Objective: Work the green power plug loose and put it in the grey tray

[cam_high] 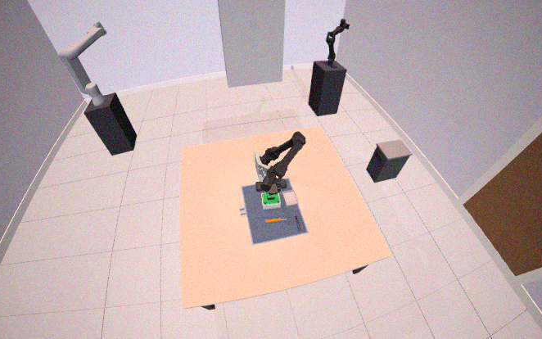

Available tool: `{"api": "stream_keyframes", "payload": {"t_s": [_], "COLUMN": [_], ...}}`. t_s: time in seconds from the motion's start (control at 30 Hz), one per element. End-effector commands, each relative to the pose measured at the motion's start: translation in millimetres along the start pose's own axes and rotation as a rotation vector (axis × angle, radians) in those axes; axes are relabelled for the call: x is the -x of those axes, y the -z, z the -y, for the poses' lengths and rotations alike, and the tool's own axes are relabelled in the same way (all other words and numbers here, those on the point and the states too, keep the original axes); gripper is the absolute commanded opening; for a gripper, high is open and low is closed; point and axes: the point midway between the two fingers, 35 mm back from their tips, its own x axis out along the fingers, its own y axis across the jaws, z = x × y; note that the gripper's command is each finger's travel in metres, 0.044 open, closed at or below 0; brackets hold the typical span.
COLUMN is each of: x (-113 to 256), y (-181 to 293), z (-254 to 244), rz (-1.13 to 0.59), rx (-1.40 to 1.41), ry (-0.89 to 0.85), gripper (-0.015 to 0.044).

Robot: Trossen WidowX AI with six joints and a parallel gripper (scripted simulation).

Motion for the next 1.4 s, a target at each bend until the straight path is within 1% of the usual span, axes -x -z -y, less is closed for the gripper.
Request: {"api": "stream_keyframes", "payload": {"t_s": [0.0, 0.4, 0.63, 0.93, 0.97, 1.37], "x": [-1.0, -20.8, -20.8, -20.8, -20.8, -16.5], "y": [0.9, 1.0, 1.0, 1.0, 1.0, 1.0], "z": [-0.2, -0.5, -0.5, -0.5, -0.5, -0.4], "rz": [-0.001, 0.0, 0.0, 0.0, 0.0, -0.001], "rx": [-0.007, -0.007, -0.007, -0.007, -0.007, -0.007], "ry": [-0.004, -0.005, -0.005, -0.005, -0.005, -0.004], "gripper": [0.0249, 0.0249, 0.0249, 0.0013, 0.0, 0.0]}}
